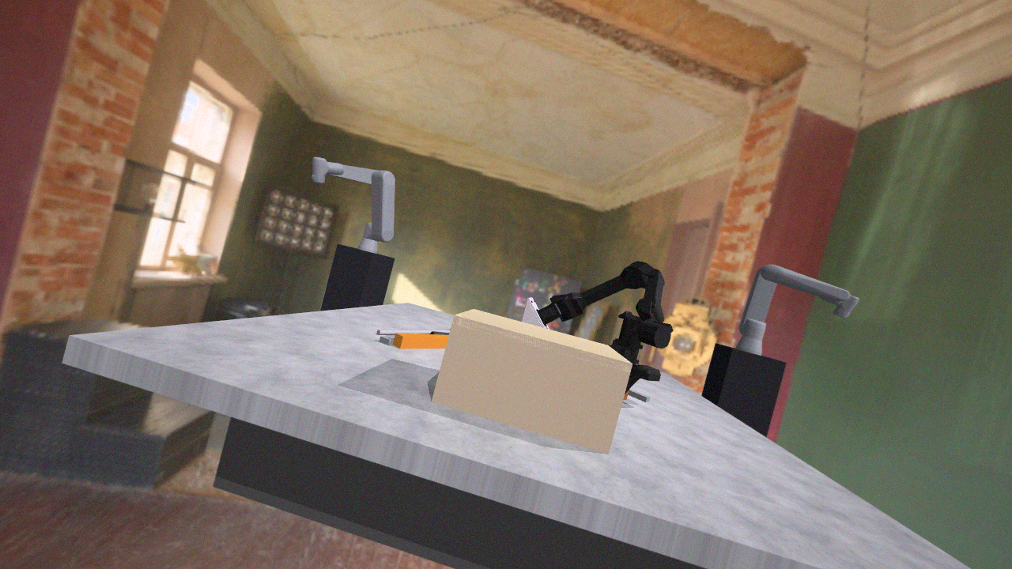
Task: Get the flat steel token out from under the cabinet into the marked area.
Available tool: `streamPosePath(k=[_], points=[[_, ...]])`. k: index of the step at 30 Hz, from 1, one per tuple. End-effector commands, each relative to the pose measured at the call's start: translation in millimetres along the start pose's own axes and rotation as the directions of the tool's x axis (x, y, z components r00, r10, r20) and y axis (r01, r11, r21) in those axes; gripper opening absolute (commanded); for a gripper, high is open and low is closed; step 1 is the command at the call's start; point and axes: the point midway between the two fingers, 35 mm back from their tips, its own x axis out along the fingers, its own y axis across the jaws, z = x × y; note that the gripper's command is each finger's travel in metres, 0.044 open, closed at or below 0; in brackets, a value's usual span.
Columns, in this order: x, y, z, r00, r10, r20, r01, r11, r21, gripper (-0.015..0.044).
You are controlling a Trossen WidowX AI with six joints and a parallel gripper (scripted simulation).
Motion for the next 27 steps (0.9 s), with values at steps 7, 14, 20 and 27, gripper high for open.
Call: streamPosePath(k=[7, 14, 20, 27], points=[[0, 1, 14, 1.000, -0.001, 0.003, 0.001, 1.000, -0.009, 0.0000], [0, 0, 26, 1.000, -0.002, 0.005, 0.002, 1.000, -0.011, 0.0000], [0, -1, 36, 1.000, -0.003, 0.006, 0.003, 1.000, -0.012, 0.0000], [0, -1, 48, 1.000, -0.004, 0.006, 0.004, 1.000, -0.013, 0.0000]])
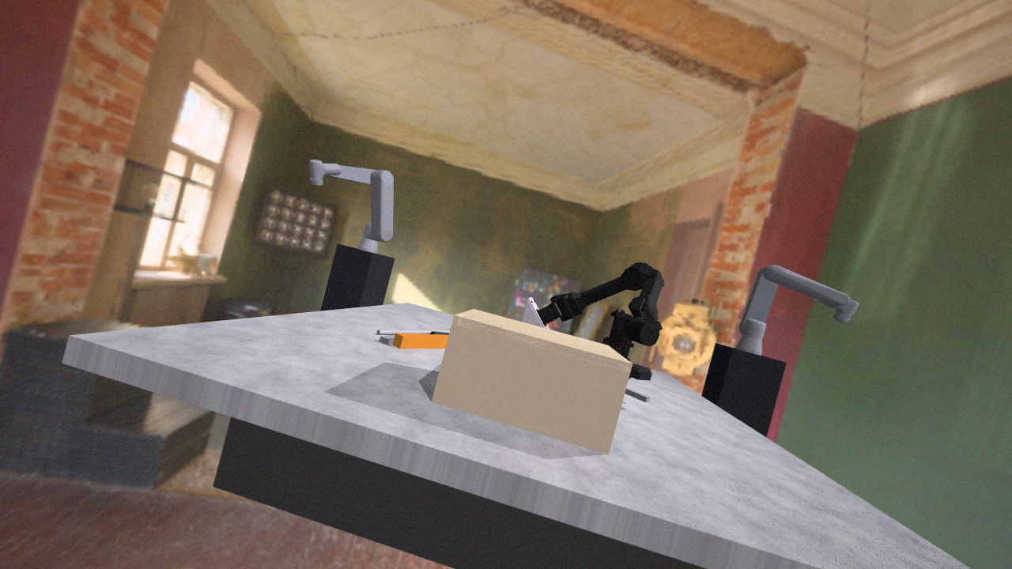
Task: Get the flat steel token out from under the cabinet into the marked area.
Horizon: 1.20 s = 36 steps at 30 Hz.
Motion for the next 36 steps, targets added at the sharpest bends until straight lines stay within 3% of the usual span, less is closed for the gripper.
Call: streamPosePath(k=[1, 36], points=[[0, 1, 10, 1.000, 0.001, 0.005, -0.001, 1.000, 0.001, 0.0000], [0, 0, 65, 1.000, 0.000, 0.007, 0.000, 1.000, -0.001, 0.0000]])
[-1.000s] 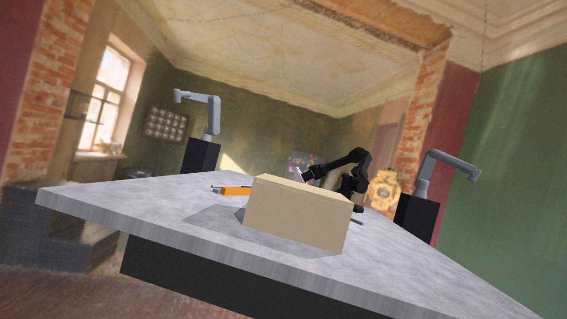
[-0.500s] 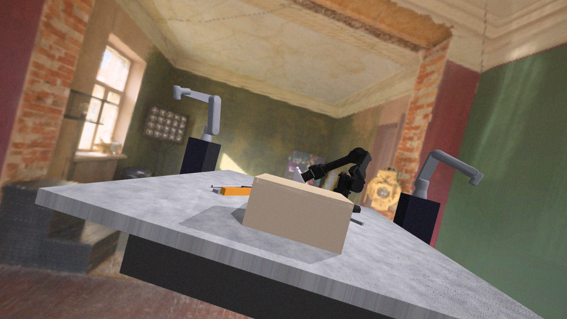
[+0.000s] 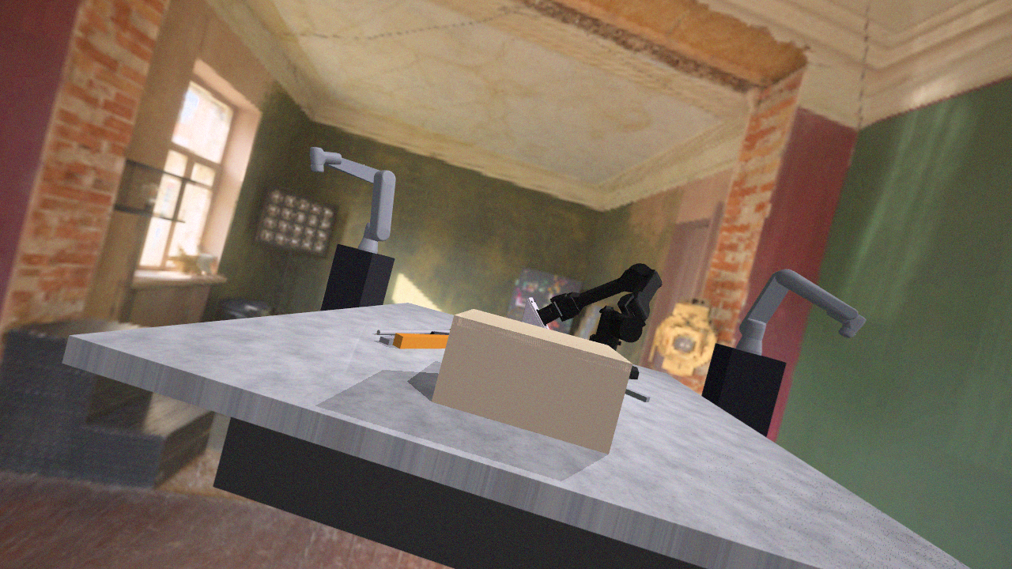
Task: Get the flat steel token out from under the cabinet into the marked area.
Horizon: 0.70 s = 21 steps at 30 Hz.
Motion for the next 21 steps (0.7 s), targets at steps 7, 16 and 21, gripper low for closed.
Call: streamPosePath(k=[7, 16, 21], points=[[0, 1, 19, 1.000, 0.001, 0.005, -0.001, 1.000, 0.000, 0.0000], [0, 0, 31, 1.000, 0.001, 0.005, -0.001, 1.000, 0.000, 0.0000], [0, -1, 30, 1.000, 0.001, 0.005, -0.001, 1.000, 0.000, 0.0000]])
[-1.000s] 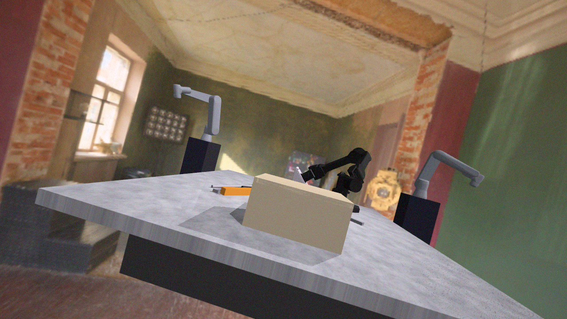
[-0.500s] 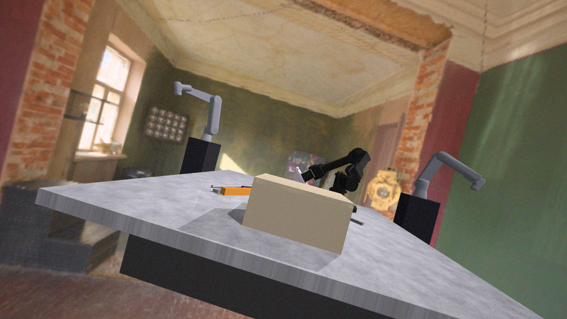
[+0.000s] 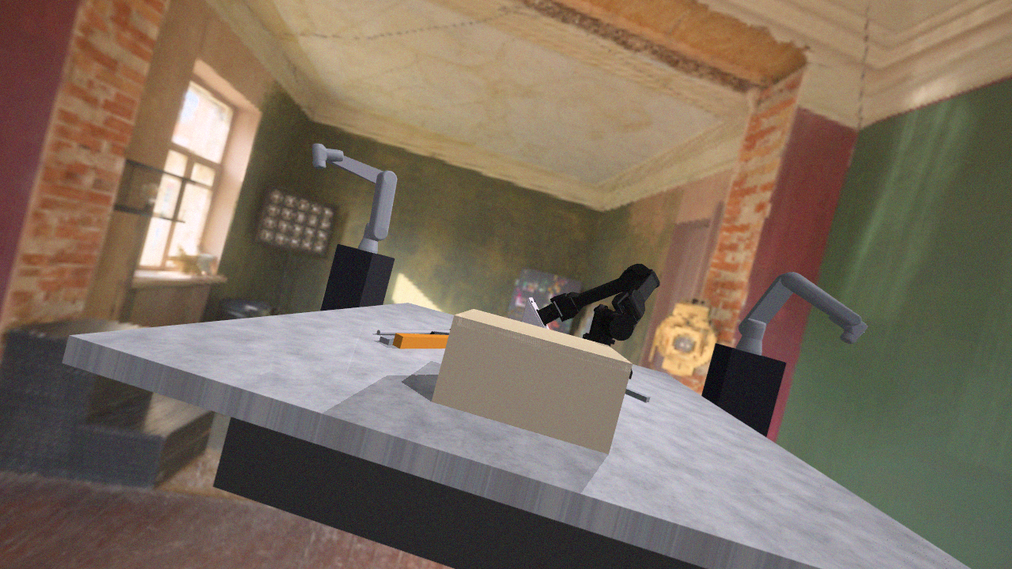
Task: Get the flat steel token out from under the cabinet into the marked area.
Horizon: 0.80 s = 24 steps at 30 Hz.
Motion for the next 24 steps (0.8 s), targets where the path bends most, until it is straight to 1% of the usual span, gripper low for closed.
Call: streamPosePath(k=[1, 14, 24], points=[[0, -2, 4, 1.000, 0.000, 0.004, 0.000, 1.000, -0.002, 0.0000], [2, -15, 4, 1.000, -0.001, 0.004, 0.001, 1.000, -0.001, 0.0000], [1, -15, 4, 1.000, -0.001, 0.004, 0.001, 1.000, -0.001, 0.0000]])
